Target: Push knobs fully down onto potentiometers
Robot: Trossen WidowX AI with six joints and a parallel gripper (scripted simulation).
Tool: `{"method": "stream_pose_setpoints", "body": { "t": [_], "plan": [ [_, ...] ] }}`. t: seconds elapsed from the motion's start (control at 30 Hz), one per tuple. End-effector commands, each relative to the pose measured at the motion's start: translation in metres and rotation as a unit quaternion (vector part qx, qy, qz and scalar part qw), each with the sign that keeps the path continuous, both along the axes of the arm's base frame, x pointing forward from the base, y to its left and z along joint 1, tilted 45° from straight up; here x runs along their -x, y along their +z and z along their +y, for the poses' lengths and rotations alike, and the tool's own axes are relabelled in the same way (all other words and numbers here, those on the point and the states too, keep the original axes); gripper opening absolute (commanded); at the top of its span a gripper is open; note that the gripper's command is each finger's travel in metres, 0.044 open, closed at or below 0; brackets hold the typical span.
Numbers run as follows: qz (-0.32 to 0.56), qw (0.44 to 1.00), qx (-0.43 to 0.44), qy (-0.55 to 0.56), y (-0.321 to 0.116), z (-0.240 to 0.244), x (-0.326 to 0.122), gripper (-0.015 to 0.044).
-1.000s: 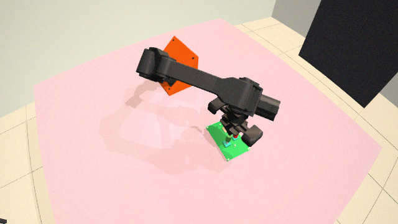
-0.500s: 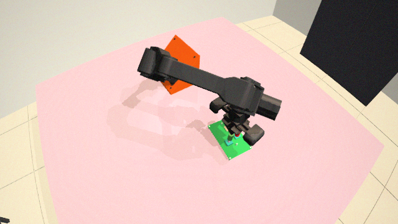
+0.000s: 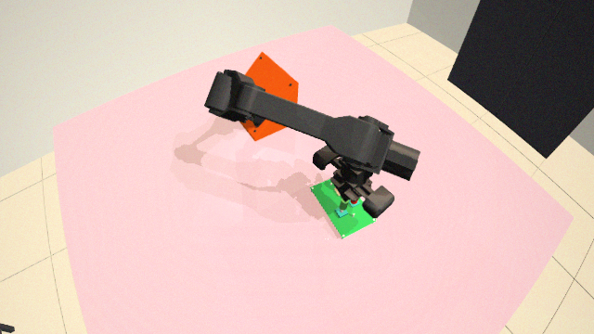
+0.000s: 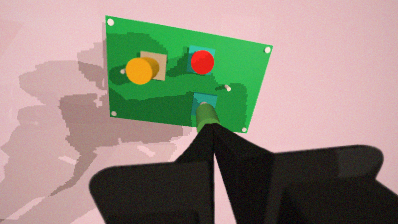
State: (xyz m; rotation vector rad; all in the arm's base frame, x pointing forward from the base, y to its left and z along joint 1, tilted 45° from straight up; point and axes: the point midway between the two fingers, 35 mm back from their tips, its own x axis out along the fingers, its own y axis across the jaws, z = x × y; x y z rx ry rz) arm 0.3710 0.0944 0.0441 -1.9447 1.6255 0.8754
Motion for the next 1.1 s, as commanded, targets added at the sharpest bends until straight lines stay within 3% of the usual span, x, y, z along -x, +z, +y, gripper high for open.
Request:
{"method": "stream_pose_setpoints", "body": {
  "t": [0.0, 1.07],
  "plan": [
    [0.003, 1.0, 0.003, 0.002, 0.0004, -0.0003, 0.0009, 0.0],
    [0.003, 1.0, 0.003, 0.002, -0.0041, -0.0047, 0.0003, 0.0]
  ]
}}
